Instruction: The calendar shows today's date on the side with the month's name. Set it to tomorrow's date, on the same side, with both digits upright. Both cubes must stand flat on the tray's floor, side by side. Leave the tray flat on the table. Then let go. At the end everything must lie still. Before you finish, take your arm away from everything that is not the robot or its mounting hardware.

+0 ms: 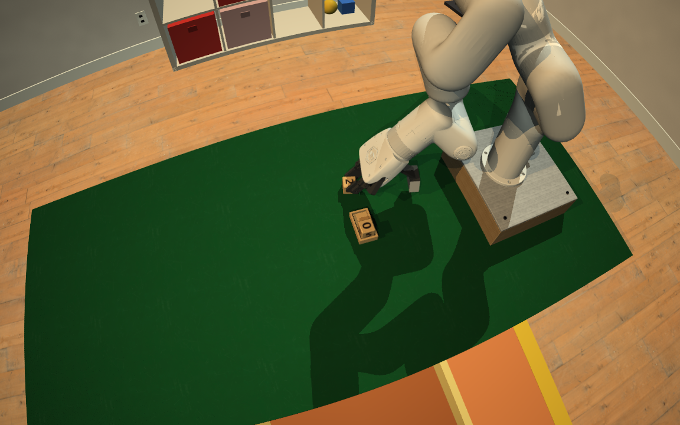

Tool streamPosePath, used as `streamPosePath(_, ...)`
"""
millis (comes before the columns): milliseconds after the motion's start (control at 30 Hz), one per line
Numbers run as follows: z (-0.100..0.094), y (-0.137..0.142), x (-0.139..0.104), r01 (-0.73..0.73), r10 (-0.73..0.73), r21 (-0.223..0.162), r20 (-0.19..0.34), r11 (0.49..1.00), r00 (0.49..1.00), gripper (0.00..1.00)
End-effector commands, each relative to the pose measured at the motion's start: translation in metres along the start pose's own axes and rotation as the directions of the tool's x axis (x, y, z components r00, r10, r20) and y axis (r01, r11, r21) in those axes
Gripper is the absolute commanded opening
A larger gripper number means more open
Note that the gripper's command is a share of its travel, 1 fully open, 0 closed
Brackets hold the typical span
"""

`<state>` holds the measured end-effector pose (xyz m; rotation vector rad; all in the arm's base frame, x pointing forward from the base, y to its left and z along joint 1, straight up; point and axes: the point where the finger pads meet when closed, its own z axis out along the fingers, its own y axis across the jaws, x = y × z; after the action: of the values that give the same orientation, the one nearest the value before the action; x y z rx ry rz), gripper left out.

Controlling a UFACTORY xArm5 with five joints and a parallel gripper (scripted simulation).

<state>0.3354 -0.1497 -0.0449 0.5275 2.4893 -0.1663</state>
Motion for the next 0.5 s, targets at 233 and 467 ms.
streamPosePath(233, -0.001, 0.000, -0.002, 0.000, 0.000, 0.000, 0.002, 1.000, 1.000, 0.27)
streamPosePath(467, -0.013, 0.000, -0.009, 0.000, 0.000, 0.000, 0.002, 1.000, 1.000, 0.27)
